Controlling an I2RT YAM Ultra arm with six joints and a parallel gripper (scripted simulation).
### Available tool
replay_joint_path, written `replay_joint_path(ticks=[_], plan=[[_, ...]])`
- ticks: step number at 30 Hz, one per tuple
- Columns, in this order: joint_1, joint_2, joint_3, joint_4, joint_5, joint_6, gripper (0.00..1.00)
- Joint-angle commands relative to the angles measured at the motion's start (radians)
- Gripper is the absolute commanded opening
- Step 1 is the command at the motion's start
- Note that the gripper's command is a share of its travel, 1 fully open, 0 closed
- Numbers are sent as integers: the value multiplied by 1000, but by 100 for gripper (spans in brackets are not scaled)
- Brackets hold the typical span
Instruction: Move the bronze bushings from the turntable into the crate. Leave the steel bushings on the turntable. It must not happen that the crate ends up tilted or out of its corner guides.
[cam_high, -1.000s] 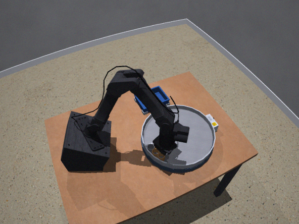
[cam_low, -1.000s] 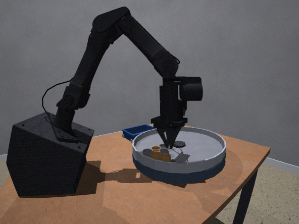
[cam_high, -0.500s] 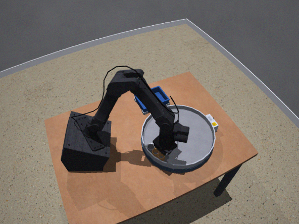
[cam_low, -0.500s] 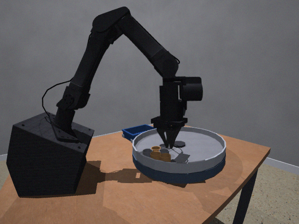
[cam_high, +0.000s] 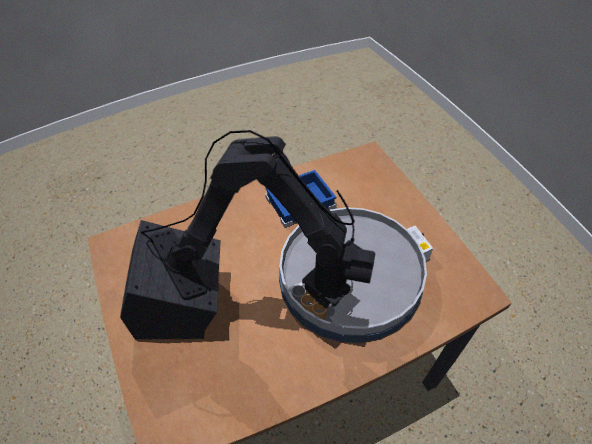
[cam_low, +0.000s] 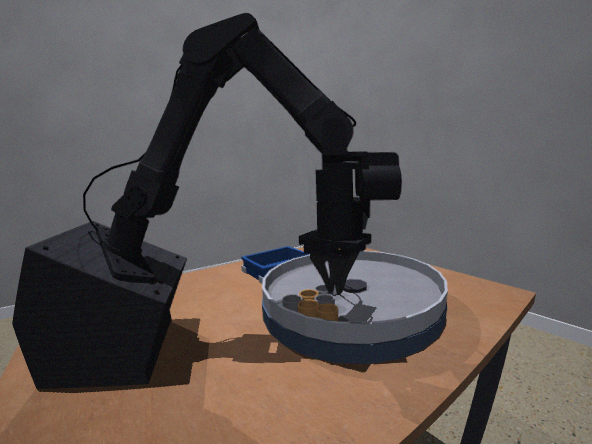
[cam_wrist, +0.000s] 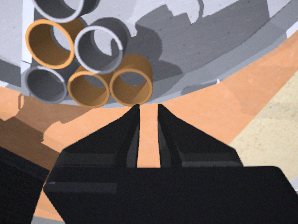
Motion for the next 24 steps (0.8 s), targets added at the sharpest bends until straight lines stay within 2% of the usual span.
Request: replay_joint_path(ticks=[1,6,24], plan=[[0,-27,-21,12,-14,-8,15],[2,-29,4,8,-14,-6,15],[2,-29,4,7,-14,-6,15]])
